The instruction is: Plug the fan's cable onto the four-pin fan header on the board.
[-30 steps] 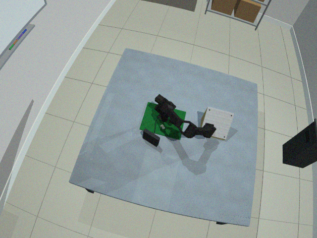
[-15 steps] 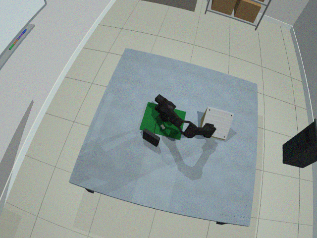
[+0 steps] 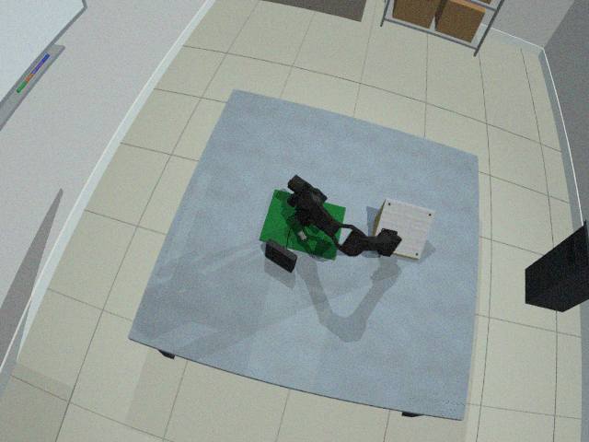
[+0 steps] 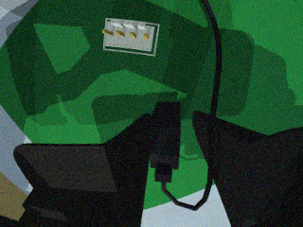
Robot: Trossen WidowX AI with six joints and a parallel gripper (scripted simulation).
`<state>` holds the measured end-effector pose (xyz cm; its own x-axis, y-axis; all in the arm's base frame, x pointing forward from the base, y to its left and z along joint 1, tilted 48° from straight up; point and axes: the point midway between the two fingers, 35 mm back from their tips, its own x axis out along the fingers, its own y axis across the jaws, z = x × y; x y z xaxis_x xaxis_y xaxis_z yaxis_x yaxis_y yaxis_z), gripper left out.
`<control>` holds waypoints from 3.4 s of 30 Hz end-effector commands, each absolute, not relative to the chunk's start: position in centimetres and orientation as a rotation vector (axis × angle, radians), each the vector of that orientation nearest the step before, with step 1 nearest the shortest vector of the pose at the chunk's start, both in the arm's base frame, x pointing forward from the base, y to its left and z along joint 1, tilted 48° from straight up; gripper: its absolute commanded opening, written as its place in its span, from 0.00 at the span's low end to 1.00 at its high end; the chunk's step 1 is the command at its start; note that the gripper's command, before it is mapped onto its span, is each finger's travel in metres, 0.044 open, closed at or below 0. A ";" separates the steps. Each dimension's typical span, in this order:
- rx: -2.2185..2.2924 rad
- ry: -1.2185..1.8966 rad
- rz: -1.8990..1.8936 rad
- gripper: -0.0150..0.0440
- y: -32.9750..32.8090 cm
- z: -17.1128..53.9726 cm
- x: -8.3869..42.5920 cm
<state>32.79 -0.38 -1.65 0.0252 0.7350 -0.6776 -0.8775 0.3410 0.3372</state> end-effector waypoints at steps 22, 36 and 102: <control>-0.186 0.908 1.257 0.25 -4.1 1.6 32.8; 0.181 1.172 1.014 0.25 -2.9 2.8 33.0; 1.196 1.676 0.102 0.25 0.5 5.6 33.7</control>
